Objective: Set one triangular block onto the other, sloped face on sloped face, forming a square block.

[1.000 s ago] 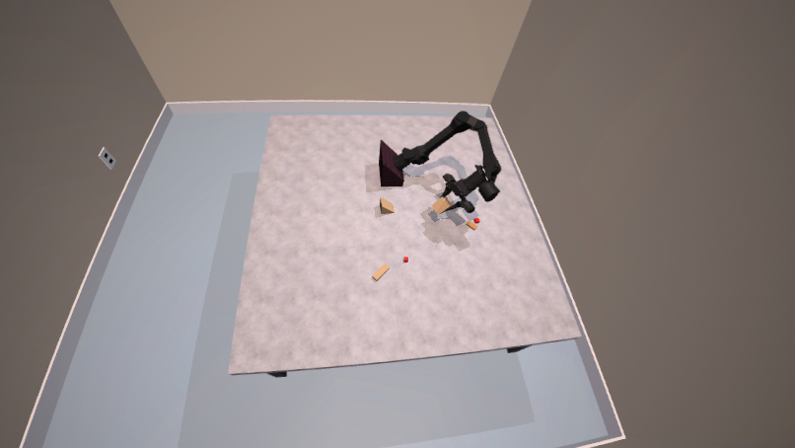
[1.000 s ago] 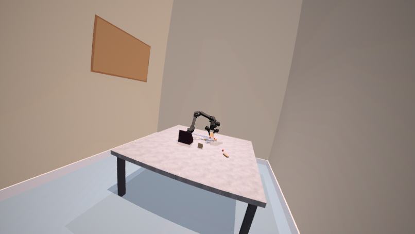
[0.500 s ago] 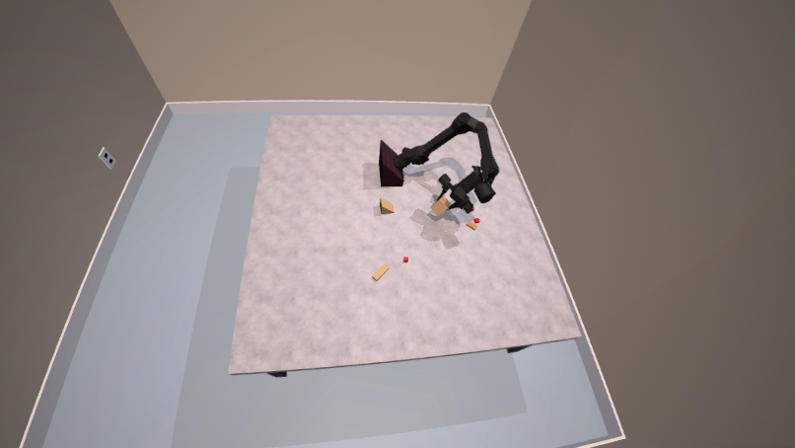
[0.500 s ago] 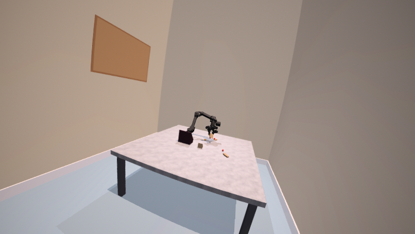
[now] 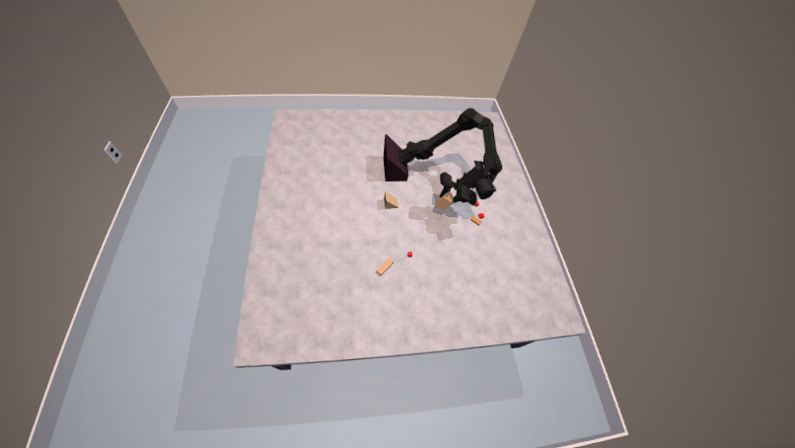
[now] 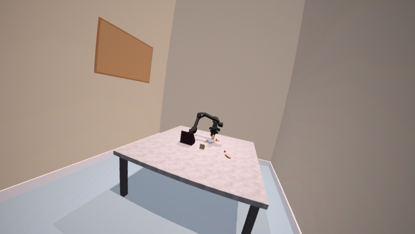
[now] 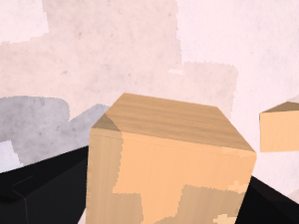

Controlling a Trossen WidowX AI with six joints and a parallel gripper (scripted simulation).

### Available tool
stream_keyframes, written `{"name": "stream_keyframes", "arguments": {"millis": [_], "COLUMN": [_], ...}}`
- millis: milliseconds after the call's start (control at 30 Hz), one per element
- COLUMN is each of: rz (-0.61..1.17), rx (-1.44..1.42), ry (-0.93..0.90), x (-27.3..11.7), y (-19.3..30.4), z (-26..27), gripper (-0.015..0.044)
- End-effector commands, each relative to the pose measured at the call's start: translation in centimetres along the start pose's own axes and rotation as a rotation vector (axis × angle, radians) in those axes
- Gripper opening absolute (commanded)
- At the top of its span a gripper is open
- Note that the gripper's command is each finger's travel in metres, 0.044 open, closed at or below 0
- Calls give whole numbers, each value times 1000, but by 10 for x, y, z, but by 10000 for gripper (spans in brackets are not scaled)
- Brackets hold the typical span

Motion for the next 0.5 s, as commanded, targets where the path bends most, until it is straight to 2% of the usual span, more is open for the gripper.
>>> {"name": "stream_keyframes", "arguments": {"millis": [0,467], "rz": [15,46], "rx": [-93,-497], "ry": [-24,-135], "x": [0,2], "y": [-2,-8], "z": [-4,-16], "gripper": [0,0]}}
Point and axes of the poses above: the point midway between the two fingers, 35 mm back from their tips, its own x axis out along the fingers, its own z axis across the jaws, y = z × x, the point moved 10 cm from there along -x, back along the fingers, and after that the axes turned 3 degrees about -x, right-handed, at the moved point
